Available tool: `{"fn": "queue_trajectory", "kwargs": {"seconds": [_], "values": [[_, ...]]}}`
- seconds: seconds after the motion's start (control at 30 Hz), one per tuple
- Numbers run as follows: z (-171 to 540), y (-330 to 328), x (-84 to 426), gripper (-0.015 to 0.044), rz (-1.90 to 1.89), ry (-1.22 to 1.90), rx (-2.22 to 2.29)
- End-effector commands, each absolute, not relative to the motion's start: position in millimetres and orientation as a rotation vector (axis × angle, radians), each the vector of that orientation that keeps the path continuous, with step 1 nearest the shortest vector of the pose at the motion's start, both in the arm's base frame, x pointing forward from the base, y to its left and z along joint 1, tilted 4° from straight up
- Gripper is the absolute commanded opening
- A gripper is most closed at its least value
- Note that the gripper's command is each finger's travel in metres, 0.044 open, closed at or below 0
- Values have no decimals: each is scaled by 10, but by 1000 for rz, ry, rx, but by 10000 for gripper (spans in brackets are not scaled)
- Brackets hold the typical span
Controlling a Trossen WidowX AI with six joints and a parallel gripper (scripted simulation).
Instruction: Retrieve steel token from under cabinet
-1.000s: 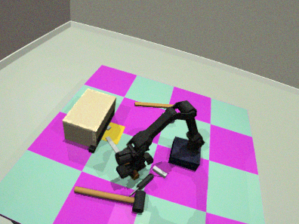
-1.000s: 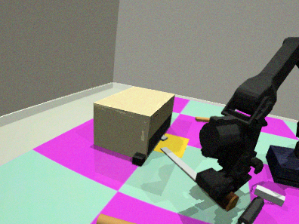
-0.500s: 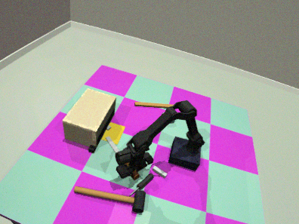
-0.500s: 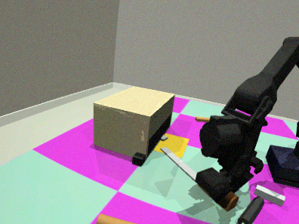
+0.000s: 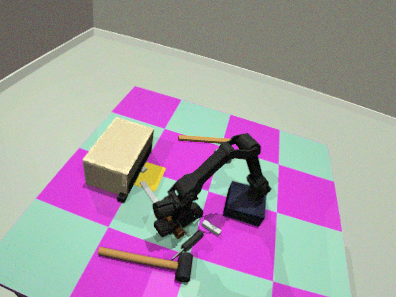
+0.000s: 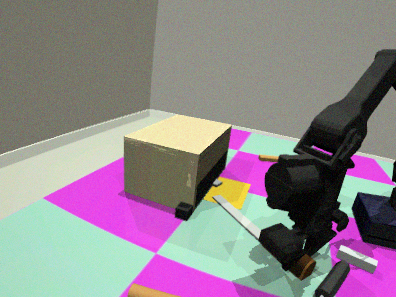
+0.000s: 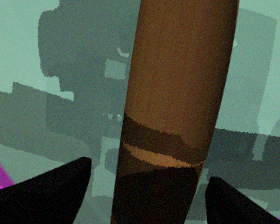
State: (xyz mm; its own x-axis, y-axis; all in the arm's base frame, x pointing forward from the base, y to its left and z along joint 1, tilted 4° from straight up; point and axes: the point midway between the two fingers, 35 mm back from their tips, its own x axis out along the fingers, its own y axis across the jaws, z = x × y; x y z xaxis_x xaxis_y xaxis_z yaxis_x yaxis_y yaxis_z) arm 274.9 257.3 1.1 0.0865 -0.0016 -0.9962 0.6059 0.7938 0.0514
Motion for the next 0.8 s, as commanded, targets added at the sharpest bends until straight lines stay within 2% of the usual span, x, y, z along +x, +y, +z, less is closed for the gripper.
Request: {"fn": "queue_trajectory", "kwargs": {"seconds": [0.0, 0.13, 0.4, 0.5, 0.77], "values": [[11, 2573, 2749, 244, -485, 1426, 526], [11, 2573, 2749, 139, -485, 1426, 526], [11, 2573, 2749, 85, -485, 1426, 526], [11, 2573, 2749, 6, -485, 1426, 526], [15, 2540, 2795, 0, -484, 1426, 524]]}}
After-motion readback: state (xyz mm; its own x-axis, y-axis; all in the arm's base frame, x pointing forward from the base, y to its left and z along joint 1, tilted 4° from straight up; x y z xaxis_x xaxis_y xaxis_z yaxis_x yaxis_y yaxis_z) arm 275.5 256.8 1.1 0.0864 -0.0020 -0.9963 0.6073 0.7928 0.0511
